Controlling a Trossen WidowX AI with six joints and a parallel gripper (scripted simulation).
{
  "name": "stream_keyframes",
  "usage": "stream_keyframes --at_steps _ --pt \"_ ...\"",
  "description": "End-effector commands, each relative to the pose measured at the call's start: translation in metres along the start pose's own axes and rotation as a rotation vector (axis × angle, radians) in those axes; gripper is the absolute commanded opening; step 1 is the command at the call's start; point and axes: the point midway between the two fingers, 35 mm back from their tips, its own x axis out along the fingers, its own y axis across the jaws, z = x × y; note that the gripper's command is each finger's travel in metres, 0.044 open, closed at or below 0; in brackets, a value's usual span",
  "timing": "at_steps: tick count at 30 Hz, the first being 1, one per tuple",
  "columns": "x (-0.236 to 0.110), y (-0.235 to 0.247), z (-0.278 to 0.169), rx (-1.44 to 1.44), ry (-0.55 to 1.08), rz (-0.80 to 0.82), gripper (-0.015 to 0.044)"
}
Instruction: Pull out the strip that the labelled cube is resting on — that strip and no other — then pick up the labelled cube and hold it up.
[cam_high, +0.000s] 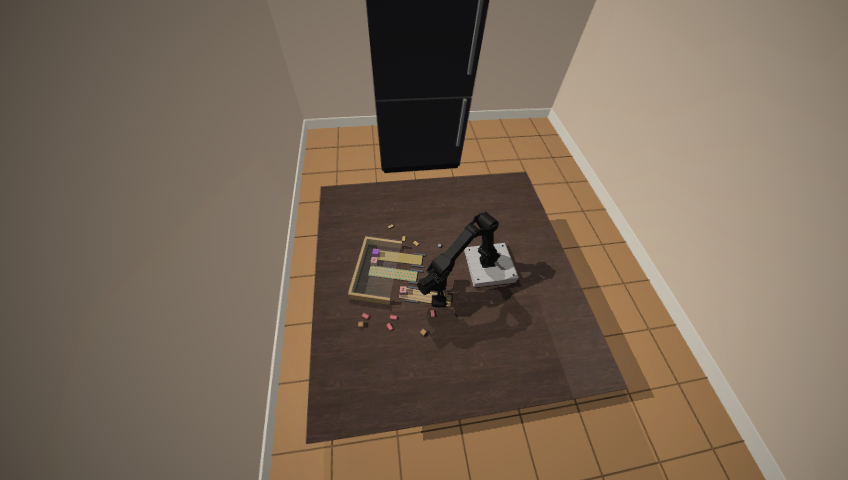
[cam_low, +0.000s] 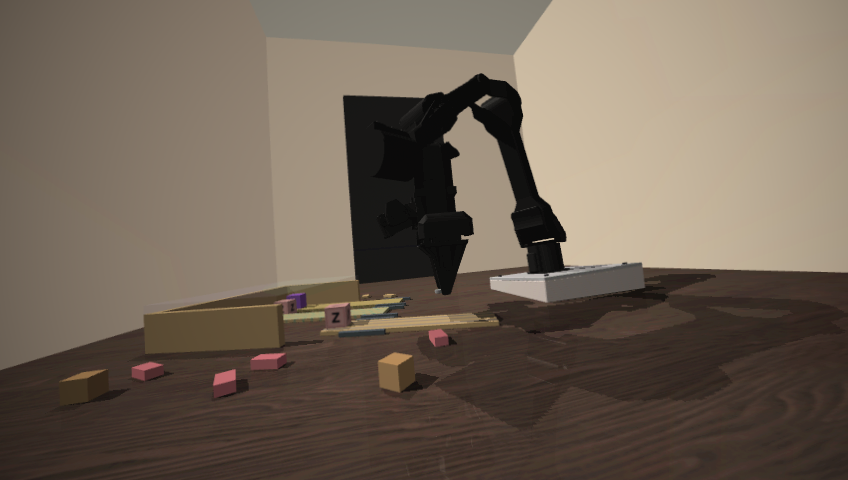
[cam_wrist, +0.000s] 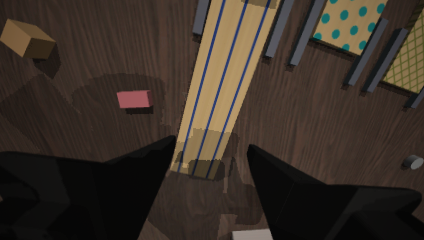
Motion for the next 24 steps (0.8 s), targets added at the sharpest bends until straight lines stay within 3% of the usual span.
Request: stream_keyframes --at_steps 1,3,24 --pt "-0.003 -0.002 0.015 -0.005 -0.005 0.003 0.0394" --pt "-0.003 -0.004 0.024 -0.005 -0.006 0.003 0.044" --pt "-0.012 -0.015 0.092 -0.005 -0.013 0.001 0.044"
